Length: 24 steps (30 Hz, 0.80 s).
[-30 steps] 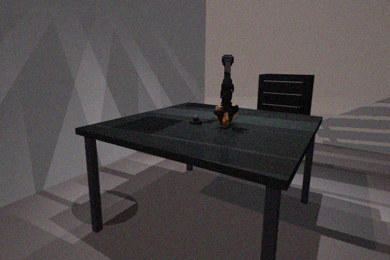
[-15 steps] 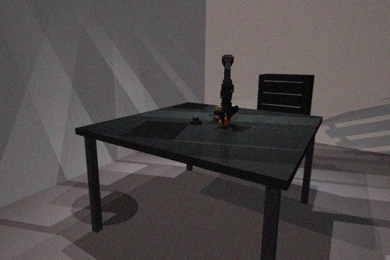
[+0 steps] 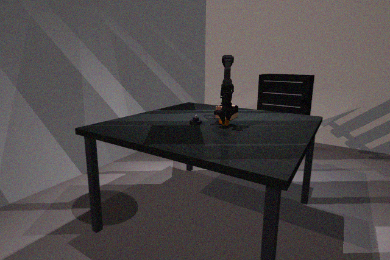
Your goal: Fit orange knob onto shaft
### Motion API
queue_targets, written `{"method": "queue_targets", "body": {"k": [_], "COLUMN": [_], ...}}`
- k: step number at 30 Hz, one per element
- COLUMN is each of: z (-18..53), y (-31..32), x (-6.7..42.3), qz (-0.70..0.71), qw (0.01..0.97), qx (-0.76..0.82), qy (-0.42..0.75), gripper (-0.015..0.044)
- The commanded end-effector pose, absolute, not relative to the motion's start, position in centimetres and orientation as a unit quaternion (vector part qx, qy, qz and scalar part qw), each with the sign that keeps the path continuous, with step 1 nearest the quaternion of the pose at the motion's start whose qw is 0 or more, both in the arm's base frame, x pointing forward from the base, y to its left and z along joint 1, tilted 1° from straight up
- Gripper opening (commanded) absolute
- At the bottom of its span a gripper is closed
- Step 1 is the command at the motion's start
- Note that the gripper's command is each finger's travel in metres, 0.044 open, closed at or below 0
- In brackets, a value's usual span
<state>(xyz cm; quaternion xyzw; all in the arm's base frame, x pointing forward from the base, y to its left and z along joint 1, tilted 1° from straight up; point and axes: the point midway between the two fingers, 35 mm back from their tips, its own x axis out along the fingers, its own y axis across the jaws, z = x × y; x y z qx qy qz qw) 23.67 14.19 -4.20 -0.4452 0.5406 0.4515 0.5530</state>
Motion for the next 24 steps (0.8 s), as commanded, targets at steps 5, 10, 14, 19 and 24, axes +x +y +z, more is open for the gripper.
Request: {"method": "queue_targets", "body": {"k": [5,10,14,19,24], "z": [-3.9,-3.5,-3.3,-3.1,-2.9], "y": [13.8,13.3,12.9,12.4,11.9], "x": [23.6,23.5,23.4,23.3,23.2], "qz": [0.47,0.488,0.501,0.516,0.531], "qw": [0.575,0.598,0.614,0.633,0.651], "qx": [-0.426,-0.405,-0.389,-0.368,-0.347], "qy": [0.517,0.49,0.47,0.444,0.417], "gripper": [0.0179,0.0179,0.0179,0.0179,0.0179]}}
